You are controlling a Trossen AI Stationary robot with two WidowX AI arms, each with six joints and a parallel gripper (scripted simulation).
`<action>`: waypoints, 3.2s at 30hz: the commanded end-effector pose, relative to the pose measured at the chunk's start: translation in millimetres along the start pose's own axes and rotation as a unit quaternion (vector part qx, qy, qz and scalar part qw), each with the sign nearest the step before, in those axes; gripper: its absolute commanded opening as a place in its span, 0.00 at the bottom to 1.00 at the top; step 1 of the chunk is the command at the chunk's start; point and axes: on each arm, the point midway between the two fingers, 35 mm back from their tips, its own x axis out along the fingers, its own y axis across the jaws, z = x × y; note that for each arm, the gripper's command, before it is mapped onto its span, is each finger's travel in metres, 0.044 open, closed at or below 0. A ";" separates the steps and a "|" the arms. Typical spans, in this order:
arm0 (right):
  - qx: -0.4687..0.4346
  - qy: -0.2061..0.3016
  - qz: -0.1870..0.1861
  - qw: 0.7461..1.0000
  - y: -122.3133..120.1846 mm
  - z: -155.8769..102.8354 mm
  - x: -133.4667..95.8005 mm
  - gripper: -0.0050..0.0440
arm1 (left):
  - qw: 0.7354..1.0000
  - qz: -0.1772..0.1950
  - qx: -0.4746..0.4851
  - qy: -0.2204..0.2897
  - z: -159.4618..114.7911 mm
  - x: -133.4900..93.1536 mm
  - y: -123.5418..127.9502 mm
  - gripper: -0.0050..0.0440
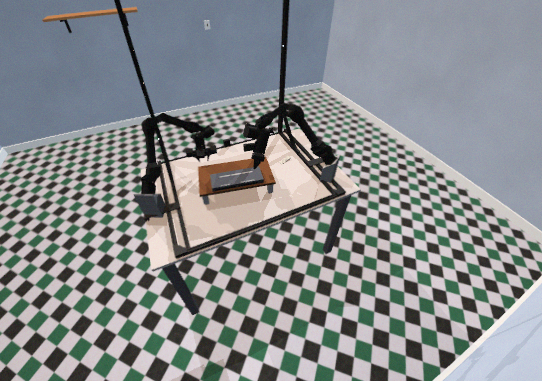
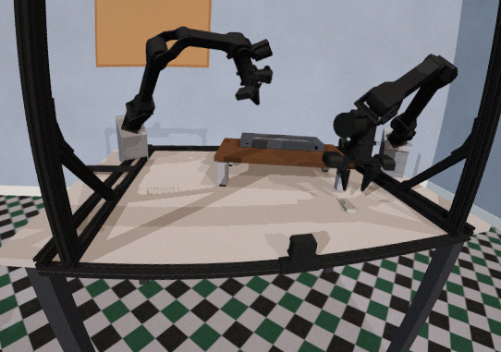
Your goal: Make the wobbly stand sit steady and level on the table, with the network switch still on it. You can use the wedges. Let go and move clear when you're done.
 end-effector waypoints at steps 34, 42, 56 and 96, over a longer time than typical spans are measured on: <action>0.000 0.000 0.000 1.000 0.0 0.0 0.0 0.59 | 0.880 0.282 0.154 -0.349 198.5 -169.3 18.2 0.10; 0.000 0.000 0.000 1.000 0.0 0.0 0.0 0.59 | 0.809 0.329 0.180 -0.452 234.3 -239.9 -8.9 0.10; 0.000 0.000 0.000 1.000 0.0 0.0 0.0 0.59 | 0.709 0.365 0.202 -0.569 258.1 -324.9 -53.3 0.10; 0.000 0.000 0.000 1.000 0.0 0.0 0.0 0.59 | 0.674 0.371 0.204 -0.606 261.8 -360.0 -75.2 0.10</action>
